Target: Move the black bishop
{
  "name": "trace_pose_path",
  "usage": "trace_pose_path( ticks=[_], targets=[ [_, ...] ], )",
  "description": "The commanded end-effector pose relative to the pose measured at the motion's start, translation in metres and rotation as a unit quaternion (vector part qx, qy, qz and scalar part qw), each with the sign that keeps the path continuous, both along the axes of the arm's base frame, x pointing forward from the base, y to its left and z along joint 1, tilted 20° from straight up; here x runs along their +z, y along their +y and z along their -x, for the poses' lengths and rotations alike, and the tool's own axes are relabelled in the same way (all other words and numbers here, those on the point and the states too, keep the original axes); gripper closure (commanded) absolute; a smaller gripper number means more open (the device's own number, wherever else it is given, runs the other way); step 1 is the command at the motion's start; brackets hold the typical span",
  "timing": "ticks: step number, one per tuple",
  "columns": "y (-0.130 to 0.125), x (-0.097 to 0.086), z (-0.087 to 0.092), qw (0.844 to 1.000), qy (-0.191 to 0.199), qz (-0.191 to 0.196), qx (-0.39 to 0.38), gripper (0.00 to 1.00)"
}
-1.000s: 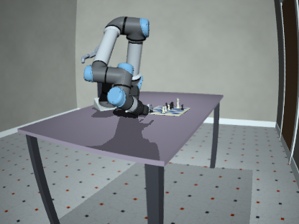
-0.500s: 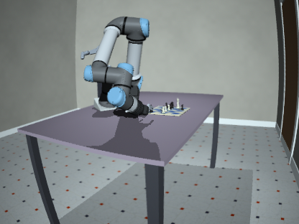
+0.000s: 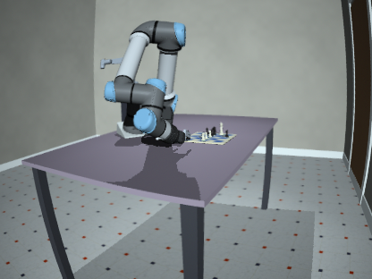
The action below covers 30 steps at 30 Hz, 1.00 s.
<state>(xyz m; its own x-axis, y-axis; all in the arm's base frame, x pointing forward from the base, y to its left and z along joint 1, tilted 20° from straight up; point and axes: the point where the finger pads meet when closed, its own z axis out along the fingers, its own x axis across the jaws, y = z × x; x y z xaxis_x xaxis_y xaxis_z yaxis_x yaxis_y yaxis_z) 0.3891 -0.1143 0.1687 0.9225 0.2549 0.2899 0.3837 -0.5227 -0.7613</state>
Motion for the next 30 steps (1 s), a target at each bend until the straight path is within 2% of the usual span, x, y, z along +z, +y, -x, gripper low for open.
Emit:
trace_pose_path(
  ticks=[1, 9, 13, 20, 22, 26, 30],
  targets=[
    [0.0, 0.0, 0.0, 1.0, 0.0, 0.0, 0.0, 0.0],
    [0.001, 0.004, 0.002, 1.0, -0.002, 0.001, -0.001, 0.0],
    [0.002, 0.022, 0.006, 1.0, -0.004, 0.003, -0.001, 0.0],
    [0.01, 0.066, 0.021, 1.0, -0.003, 0.003, -0.001, 0.0],
    [0.01, 0.066, 0.021, 1.0, -0.003, 0.003, -0.001, 0.0],
    [0.013, 0.082, 0.026, 1.0, -0.003, 0.003, -0.001, 0.0],
    [0.014, 0.085, 0.027, 1.0, -0.003, 0.003, -0.001, 0.0]
  ],
)
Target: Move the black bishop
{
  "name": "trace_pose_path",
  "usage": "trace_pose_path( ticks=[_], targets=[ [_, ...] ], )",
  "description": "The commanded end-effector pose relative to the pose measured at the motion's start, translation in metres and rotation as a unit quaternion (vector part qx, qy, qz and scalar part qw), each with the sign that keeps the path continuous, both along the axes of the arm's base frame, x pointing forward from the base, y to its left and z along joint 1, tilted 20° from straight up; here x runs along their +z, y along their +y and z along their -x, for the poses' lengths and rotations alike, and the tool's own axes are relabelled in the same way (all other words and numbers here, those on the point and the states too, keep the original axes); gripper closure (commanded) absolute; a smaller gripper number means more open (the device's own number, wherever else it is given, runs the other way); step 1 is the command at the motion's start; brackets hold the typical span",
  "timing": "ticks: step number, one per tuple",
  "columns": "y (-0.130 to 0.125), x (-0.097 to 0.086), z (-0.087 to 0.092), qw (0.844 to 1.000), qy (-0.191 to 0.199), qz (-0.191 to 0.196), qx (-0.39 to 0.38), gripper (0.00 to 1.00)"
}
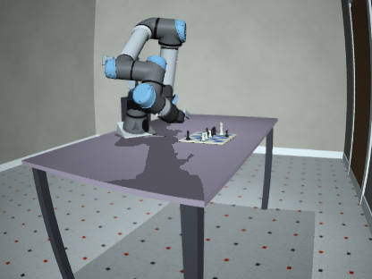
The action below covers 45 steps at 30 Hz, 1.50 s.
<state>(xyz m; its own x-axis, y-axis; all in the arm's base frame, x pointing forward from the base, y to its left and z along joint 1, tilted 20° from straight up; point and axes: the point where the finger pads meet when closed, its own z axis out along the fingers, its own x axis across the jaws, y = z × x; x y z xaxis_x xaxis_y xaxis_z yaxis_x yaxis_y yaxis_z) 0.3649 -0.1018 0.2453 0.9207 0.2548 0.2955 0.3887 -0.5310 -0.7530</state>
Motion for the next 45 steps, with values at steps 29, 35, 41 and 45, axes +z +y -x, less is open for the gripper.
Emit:
trace_pose_path(
  ticks=[29, 35, 41, 45],
  targets=[
    [0.073, -0.018, 0.034, 0.958, -0.092, 0.211, 0.172, 0.0],
    [0.097, -0.024, 0.048, 0.906, -0.15, 0.314, 0.24, 0.0],
    [0.113, -0.022, 0.058, 0.839, -0.214, 0.408, 0.29, 0.0],
    [0.117, -0.02, 0.06, 0.81, -0.239, 0.442, 0.304, 0.0]
  ],
)
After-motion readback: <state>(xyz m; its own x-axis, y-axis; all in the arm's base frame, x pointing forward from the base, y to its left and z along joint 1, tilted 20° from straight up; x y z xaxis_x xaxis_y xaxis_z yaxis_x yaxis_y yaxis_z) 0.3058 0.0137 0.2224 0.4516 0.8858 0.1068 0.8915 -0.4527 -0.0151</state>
